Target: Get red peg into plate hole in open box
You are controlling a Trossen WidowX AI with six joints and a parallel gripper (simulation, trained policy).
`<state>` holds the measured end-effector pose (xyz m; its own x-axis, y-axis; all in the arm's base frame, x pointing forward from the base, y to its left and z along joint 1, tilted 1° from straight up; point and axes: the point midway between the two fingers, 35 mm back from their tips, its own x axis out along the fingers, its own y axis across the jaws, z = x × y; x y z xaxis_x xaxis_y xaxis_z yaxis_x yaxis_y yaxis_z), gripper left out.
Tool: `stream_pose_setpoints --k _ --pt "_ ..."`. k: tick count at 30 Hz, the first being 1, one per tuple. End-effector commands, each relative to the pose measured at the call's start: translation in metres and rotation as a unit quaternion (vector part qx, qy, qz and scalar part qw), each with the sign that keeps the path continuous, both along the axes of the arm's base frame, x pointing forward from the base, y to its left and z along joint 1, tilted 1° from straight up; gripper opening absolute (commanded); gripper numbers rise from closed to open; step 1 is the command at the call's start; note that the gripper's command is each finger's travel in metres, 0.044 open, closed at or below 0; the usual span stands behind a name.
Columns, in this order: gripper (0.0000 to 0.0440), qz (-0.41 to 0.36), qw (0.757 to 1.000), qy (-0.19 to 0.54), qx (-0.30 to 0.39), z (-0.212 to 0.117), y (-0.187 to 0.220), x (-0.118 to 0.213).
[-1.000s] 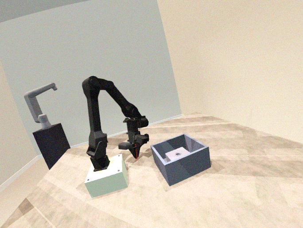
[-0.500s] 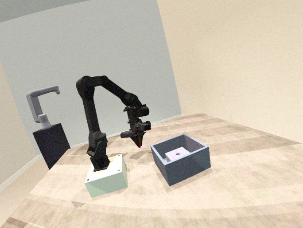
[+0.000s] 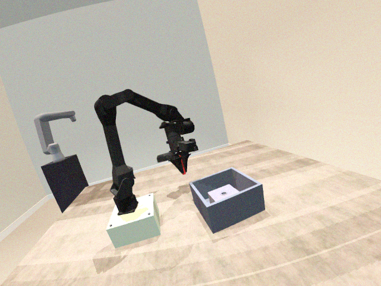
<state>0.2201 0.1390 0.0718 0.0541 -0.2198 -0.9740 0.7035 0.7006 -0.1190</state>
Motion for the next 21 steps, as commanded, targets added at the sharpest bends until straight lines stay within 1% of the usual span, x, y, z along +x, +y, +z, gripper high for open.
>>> stream_pose_setpoints --k 1,11,21 --pt "0.0000 -0.020 1.000 -0.013 -0.002 0.006 -0.007 0.012" --pt "0.0000 -0.068 0.997 -0.042 -0.008 0.018 -0.039 0.051" --pt "0.0000 -0.093 0.994 -0.056 -0.012 0.015 -0.080 0.087"
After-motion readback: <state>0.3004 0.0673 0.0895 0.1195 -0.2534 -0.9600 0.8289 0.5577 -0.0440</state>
